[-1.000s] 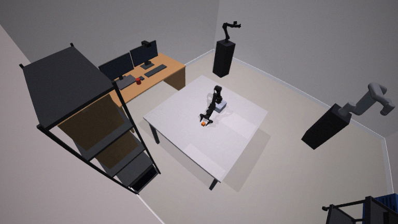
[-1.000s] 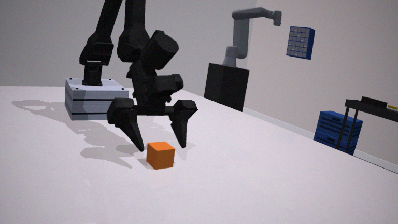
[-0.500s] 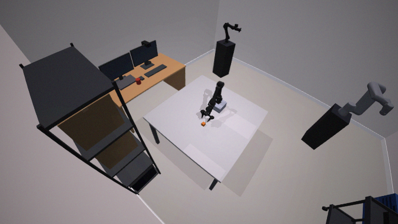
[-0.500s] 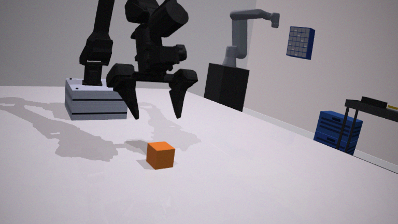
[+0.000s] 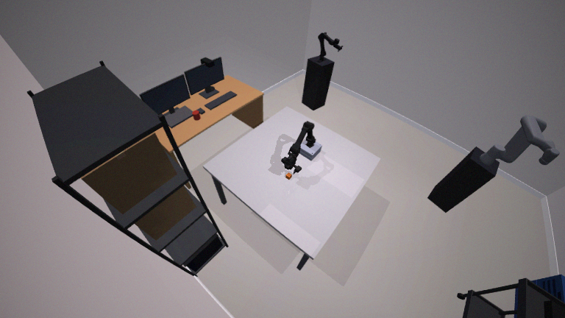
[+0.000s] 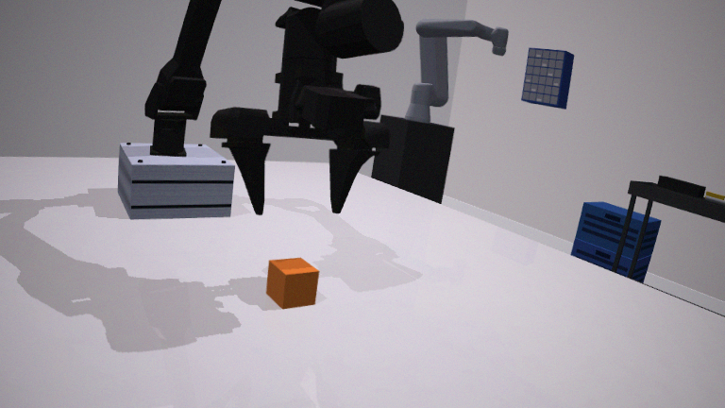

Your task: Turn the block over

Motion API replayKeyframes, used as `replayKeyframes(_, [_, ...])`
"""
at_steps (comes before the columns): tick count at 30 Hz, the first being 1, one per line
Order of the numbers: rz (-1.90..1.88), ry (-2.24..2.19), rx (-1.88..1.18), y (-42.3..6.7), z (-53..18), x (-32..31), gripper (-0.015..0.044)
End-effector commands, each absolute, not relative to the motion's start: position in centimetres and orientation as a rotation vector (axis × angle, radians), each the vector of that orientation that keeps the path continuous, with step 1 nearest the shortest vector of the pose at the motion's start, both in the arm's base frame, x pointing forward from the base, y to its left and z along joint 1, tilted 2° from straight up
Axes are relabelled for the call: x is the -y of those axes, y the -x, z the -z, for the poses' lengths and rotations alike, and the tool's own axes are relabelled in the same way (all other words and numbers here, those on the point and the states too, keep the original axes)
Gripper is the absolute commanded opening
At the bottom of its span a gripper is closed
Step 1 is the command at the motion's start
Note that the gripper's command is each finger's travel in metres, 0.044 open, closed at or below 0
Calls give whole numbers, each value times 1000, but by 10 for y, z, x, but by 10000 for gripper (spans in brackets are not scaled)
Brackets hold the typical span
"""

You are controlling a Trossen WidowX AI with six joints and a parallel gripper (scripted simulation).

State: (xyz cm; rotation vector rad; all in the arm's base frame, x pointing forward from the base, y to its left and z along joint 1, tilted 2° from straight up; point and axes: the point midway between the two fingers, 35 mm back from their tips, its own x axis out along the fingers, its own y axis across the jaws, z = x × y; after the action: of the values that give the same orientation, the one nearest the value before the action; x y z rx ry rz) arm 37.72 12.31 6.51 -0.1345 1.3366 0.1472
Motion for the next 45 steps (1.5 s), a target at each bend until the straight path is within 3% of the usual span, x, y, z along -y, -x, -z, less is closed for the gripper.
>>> replayKeyframes(1, [-147,139,-1447,-381,-72,-124,440])
replayKeyframes(43, [-145,140,-1493,-388,7,-124,440])
replayKeyframes(45, [-145,140,-1493,-388,7,-124,387])
